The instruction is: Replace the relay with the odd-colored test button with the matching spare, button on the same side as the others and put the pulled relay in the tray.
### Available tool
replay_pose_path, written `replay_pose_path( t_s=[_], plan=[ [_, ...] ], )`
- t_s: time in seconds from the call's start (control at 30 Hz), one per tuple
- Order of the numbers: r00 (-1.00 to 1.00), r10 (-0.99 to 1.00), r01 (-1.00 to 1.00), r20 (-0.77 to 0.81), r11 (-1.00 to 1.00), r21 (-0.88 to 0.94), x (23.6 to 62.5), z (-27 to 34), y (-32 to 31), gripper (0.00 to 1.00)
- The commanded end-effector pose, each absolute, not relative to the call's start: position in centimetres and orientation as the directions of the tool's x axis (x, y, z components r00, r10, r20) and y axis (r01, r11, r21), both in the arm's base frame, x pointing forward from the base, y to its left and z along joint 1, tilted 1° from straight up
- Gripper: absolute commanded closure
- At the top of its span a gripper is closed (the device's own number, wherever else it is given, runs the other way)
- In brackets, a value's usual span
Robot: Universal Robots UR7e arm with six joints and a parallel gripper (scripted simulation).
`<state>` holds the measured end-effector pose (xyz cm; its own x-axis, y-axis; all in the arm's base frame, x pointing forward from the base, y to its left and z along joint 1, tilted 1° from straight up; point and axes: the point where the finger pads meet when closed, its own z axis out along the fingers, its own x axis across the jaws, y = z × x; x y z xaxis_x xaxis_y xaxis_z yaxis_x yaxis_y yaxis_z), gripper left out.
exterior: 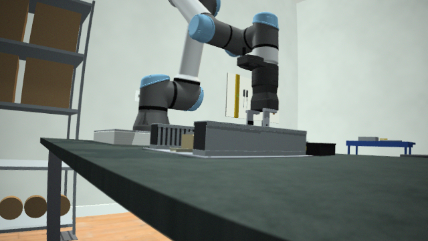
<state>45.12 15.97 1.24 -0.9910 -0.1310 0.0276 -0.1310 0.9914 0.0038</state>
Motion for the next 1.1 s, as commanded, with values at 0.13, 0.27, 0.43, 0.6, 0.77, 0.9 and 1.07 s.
replay_pose_path(
  t_s=[0.13, 0.27, 0.43, 0.6, 0.77, 0.9, 1.07],
  plan=[
    [-0.991, -0.132, -0.131, 0.022, 0.991, 0.005, 45.33, 1.52, 15.99, 0.0],
    [-0.991, -0.131, -0.131, 0.025, 0.991, 0.004, 45.23, 1.51, 15.98, 0.0],
    [-0.991, -0.132, -0.131, 0.022, 0.991, 0.005, 45.31, 1.73, 15.99, 0.0],
    [-0.991, -0.132, -0.131, 0.022, 0.991, 0.005, 45.31, 1.73, 15.99, 0.0],
    [-0.991, -0.132, -0.131, 0.022, 0.991, 0.005, 45.31, 1.73, 15.99, 0.0],
    [-0.991, -0.131, -0.131, 0.023, 0.991, 0.004, 45.28, 1.86, 15.99, 0.0],
    [-0.991, -0.132, -0.131, 0.022, 0.991, 0.005, 45.31, 1.93, 15.99, 0.0]
  ],
)
